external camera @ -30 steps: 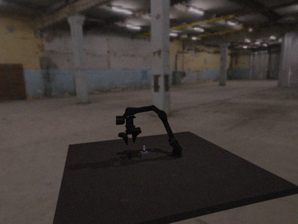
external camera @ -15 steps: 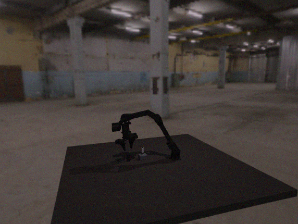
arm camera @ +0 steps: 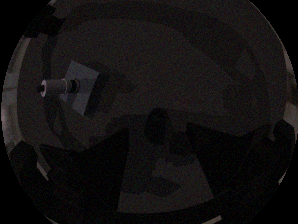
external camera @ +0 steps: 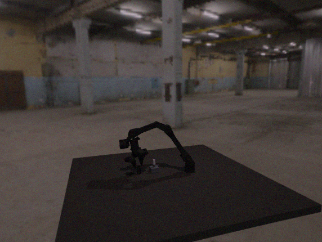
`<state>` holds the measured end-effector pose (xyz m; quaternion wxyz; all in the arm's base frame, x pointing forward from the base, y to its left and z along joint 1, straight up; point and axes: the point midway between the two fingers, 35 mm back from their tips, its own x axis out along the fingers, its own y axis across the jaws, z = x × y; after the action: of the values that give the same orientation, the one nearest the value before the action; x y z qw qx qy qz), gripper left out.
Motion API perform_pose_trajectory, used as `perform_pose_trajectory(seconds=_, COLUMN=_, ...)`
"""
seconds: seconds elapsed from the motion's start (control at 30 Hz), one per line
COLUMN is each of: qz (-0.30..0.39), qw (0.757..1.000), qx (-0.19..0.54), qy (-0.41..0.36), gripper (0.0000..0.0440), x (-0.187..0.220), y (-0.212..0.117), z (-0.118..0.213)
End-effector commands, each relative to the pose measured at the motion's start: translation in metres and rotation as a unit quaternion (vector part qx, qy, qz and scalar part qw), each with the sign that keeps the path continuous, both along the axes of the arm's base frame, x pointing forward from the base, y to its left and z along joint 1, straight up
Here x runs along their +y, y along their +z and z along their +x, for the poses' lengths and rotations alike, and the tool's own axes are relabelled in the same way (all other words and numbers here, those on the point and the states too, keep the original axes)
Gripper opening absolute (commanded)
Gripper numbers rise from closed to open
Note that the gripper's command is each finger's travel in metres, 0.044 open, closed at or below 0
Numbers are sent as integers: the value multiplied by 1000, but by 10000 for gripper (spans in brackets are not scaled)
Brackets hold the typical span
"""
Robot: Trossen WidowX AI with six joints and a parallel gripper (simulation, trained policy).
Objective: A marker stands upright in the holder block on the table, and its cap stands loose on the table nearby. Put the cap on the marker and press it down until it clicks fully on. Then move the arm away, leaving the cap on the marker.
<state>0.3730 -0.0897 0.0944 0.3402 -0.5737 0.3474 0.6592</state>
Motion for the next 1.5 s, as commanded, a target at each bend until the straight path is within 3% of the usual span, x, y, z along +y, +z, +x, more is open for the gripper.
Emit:
perform_pose_trajectory(seconds=0.0, qz=7, qw=1000, qx=7, qy=18, gripper=268, x=1, y=-12, z=-2)
perform_pose_trajectory(seconds=0.33, qz=3, qw=998, qx=17, qy=57, gripper=231, x=2, y=-29, z=-7)
perform_pose_trajectory(seconds=0.6, qz=-7, qw=997, qx=4, qy=81, gripper=53, x=2, y=-15, z=-9)
perform_pose_trajectory(seconds=1.07, qz=-21, qw=993, qx=-26, qy=113, gripper=29, x=2, y=39, z=-18)
perform_pose_trajectory(seconds=1.47, qz=-4, qw=991, qx=-16, qy=129, gripper=17, x=6, y=69, z=-47)
